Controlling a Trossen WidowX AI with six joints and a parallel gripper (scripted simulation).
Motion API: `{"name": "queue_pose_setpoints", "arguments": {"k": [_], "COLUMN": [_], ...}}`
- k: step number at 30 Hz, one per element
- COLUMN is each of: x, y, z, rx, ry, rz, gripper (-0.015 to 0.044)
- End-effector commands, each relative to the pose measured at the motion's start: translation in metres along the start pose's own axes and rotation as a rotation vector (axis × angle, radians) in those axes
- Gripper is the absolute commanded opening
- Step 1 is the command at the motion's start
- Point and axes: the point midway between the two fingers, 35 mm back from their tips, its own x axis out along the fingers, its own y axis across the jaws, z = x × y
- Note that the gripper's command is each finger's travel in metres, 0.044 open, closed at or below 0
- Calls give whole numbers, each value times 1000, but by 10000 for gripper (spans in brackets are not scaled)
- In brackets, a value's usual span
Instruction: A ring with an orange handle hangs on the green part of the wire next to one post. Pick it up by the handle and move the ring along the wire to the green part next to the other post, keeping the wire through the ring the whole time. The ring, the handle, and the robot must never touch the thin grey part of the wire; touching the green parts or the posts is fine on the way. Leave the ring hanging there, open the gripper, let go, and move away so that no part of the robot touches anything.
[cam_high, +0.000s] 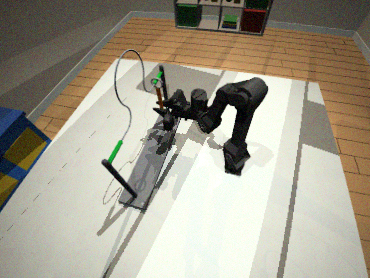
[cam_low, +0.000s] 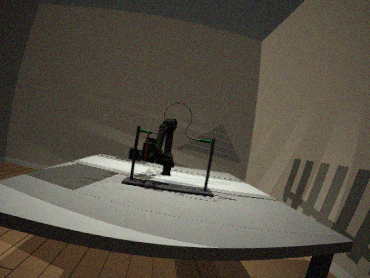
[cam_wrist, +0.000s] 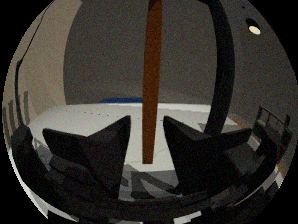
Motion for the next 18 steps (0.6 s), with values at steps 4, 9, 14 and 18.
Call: {"name": "queue_pose_setpoints", "arguments": {"k": [4,9,14,18], "x": [0,0,0,0], "y": [0,0,0,0], "z": [0,0,0,0], "rx": [0,0,0,0], "ry": [0,0,0,0], "rz": [0,0,0,0], "gripper": [55,-76,-150,-150]}}
